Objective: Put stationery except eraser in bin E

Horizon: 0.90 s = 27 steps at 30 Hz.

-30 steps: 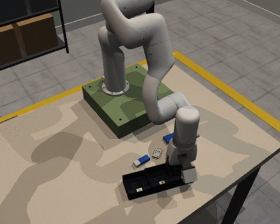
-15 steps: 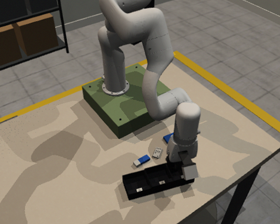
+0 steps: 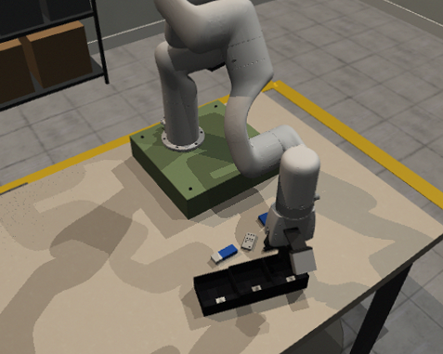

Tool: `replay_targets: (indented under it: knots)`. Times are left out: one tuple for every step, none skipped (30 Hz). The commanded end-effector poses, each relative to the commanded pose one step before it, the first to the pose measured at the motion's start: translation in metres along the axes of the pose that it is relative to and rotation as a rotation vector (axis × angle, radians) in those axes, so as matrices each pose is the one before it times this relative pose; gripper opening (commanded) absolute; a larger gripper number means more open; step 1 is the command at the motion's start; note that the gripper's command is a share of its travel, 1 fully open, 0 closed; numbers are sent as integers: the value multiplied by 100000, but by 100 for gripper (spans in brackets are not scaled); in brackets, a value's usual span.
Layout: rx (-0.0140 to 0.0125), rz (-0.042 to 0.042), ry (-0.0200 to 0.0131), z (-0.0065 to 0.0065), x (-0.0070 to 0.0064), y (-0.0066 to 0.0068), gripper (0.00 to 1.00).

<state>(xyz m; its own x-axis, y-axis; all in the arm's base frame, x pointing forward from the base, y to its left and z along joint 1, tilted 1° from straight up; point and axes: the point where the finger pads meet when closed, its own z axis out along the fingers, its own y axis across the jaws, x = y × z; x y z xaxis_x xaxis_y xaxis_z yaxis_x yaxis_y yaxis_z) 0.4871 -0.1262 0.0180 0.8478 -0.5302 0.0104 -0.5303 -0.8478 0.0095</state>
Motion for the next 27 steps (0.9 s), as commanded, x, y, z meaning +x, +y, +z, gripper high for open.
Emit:
replay_targets:
  knots:
    - [69,0,207,-348,75,-24,7]
    - [0,0,0,-841,1,0,7]
    - [1,0,2,-834,1,0,7]
    - [1,0,2,-834,0,0,7]
    - [1,0,2,-834,0,0,7]
    - [1,0,2,-834,0,0,7]
    - [-1,0,-1,-837,9,-3,7]
    - [0,0,1,-835,2,-1,7]
    - [0,0,1,-835,2,-1,7]
    - [0,0,1,-835,2,-1,7]
    - [0,0,1,-835,2,-1,7]
    - [0,0,1,-835,2,-1,7]
    - [0,0,1,-835,1,0,7]
    - [0,0,1,-835,1,0,7]
    - [0,0,1,-834,1,0,7]
    - [0,0,0,0,0,0,7]
    - [0,0,0,0,0,0,7]
    - [1,0,3,-797,-5,2,7]
    - [0,0,-1,-1,2,-1,7]
    - [0,0,-1,-1,2,-1,7]
    - [0,0,0,0,1,0,7]
    - [0,0,0,0,1,0,7]
    - [0,0,0,0,0,0,7]
    - [0,0,0,0,0,0,7]
    - [0,0,0,0,0,0,7]
    - [1,0,3,7,-2,0,7]
    - [0,0,-1,-2,1,0,7]
